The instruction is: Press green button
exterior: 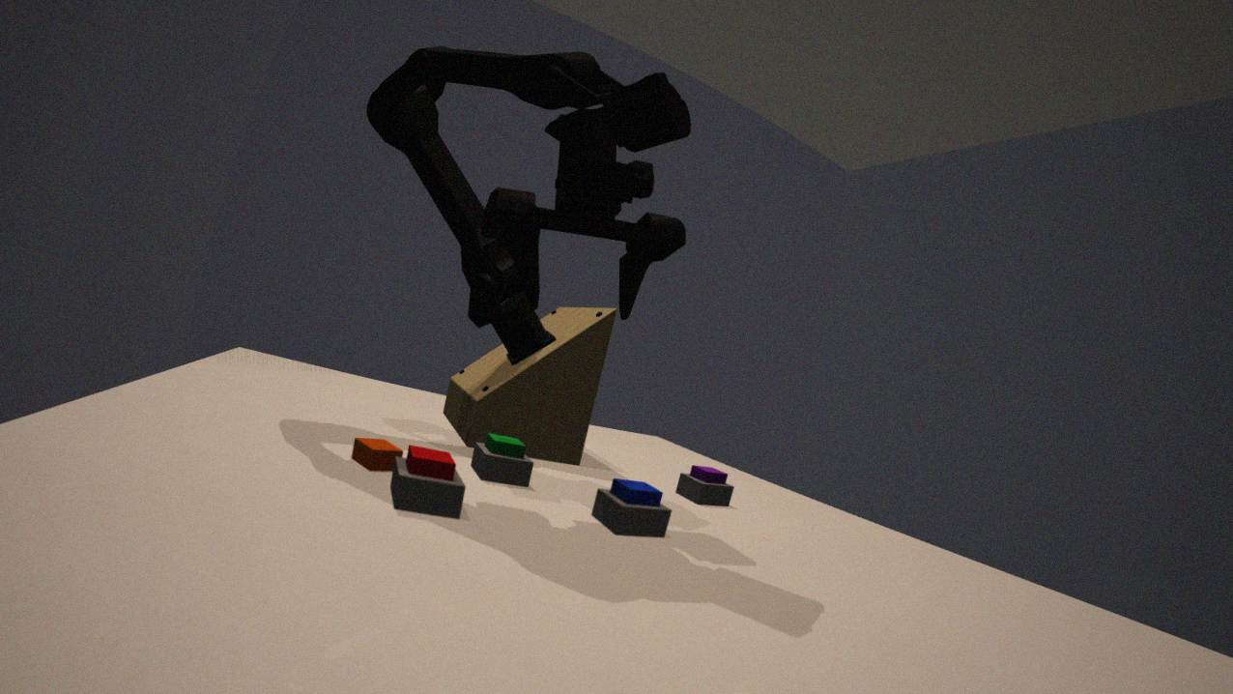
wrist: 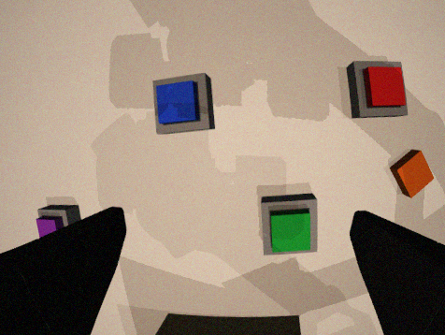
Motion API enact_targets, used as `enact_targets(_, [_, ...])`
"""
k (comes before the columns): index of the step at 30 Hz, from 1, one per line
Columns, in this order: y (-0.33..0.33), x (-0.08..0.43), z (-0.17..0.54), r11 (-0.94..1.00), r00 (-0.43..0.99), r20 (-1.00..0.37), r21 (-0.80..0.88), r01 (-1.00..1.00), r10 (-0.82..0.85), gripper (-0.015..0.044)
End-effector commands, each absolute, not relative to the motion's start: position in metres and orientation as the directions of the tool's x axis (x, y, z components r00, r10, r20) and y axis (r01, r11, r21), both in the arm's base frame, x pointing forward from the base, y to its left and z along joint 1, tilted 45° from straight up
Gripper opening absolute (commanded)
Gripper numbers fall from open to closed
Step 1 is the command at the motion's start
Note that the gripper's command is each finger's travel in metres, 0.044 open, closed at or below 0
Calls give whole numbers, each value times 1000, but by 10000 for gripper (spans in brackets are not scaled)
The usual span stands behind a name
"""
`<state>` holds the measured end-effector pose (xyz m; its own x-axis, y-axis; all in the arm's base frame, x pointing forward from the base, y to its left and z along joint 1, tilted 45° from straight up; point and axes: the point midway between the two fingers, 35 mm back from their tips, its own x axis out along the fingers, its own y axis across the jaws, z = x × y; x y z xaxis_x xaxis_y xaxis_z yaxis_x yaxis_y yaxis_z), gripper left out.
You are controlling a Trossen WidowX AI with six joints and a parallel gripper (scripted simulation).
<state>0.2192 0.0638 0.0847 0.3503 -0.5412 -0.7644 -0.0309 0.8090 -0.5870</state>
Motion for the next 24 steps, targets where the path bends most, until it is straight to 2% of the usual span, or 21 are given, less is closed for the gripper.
enact_targets(1, [18,189,69,712,157,-719,-694,-104,-677,400])
enact_targets(8, [12,185,68,700,129,-709,-705,-116,-693,400])
enact_targets(15, [-30,192,25,698,130,-708,-706,-115,-694,216])
enact_targets(22, [-32,192,24,698,130,-707,-707,-115,-695,32])
enact_targets(24, [-32,192,24,698,130,-707,-707,-115,-695,20])
